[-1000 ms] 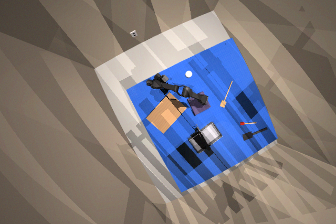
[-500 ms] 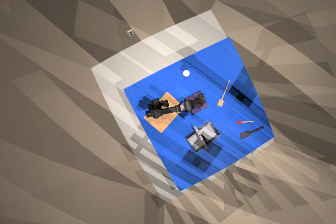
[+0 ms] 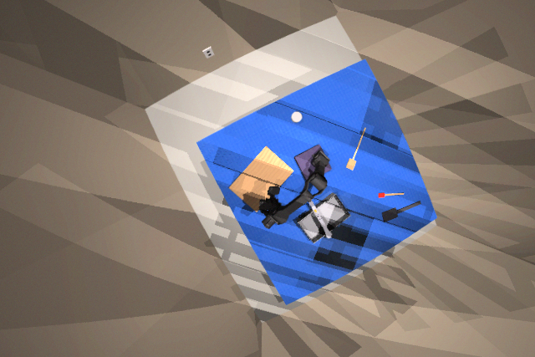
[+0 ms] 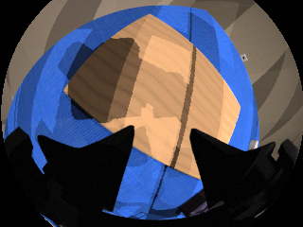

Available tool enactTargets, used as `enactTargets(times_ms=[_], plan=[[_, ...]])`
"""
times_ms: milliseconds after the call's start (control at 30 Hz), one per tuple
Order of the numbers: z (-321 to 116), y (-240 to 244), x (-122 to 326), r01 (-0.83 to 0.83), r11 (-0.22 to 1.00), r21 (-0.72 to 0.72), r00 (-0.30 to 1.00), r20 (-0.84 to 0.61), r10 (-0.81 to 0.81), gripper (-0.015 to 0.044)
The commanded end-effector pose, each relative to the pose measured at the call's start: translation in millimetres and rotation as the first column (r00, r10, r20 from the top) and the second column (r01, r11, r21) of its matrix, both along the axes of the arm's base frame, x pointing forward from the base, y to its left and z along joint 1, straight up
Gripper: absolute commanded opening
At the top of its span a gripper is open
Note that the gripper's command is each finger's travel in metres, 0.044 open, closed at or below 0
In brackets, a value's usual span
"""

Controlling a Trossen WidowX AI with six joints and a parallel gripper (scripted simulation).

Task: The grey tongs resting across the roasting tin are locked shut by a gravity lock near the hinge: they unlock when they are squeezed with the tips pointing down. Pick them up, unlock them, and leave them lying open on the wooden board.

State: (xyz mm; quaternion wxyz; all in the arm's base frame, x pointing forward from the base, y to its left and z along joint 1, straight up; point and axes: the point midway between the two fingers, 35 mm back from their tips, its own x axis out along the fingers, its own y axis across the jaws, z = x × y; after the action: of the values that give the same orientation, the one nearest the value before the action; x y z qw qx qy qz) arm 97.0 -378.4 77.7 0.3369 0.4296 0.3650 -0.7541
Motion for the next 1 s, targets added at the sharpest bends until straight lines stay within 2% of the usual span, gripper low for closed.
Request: enactTargets(times_ms=[0, 233, 367, 467, 633, 767, 833, 967], plan=[[7, 24, 52, -0.313, 0.949, 0.042, 0.949, -0.028, 0.314, 0.0260], [13, 73, 121, -0.700, 0.705, 0.114, 0.703, -0.064, 0.708, 0.0260], [15, 115, 162, -0.878, 0.449, 0.167, 0.442, -0.080, 0.894, 0.0260], [18, 154, 188, -0.952, 0.213, 0.222, 0.197, -0.092, 0.976, 0.0260], [19, 226, 219, -0.942, -0.166, 0.292, -0.198, -0.081, 0.977, 0.0260], [15, 265, 227, -0.831, -0.403, 0.385, -0.464, -0.077, 0.883, 0.0260], [14, 273, 228, -0.795, -0.449, 0.407, -0.518, -0.072, 0.852, 0.0260], [14, 273, 228, -0.795, -0.449, 0.407, -0.518, -0.072, 0.852, 0.0260]])
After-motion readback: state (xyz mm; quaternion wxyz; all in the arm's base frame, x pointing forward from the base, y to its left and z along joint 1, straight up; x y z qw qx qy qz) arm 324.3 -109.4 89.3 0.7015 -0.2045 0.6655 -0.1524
